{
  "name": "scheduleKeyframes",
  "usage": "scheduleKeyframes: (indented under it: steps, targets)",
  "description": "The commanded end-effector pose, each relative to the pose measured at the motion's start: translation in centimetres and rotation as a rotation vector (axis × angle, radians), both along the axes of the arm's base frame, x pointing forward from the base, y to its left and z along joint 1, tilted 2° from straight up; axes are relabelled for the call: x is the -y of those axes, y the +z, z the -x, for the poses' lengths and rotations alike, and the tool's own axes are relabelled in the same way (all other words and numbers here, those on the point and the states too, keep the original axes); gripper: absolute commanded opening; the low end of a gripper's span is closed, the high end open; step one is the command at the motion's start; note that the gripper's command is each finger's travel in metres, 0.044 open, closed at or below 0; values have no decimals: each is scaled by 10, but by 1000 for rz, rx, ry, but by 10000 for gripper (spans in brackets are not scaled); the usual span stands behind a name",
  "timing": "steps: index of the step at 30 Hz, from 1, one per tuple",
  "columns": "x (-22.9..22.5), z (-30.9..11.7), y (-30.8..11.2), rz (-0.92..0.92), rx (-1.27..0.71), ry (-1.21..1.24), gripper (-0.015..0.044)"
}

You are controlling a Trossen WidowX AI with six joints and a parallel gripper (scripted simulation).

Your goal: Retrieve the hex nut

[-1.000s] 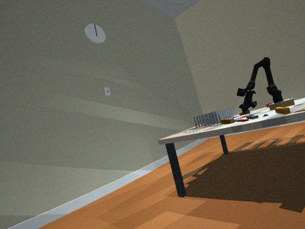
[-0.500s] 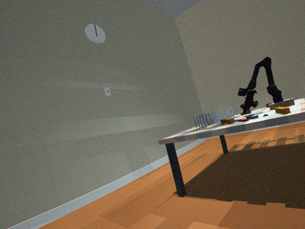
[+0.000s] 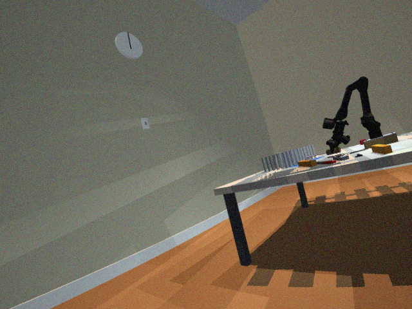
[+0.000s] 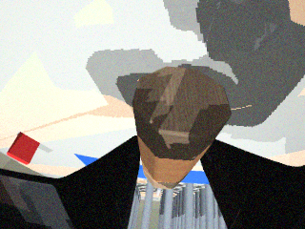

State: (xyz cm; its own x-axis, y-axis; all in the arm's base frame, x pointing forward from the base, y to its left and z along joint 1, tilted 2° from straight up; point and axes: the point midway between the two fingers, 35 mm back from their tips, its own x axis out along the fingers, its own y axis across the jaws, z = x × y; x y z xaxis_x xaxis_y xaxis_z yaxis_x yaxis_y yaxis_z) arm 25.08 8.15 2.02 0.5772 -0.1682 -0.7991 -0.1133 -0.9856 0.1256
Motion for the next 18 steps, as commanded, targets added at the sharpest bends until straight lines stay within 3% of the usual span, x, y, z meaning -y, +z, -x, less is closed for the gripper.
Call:
scheduleKeyframes:
  steps: [1,11,18]
  targets:
    - [-1,8,6,-1,11,-5,0]
    - [-6,45,13,-2,8,-4,0]
    - [-9,43,29,-2,9,-5,0]
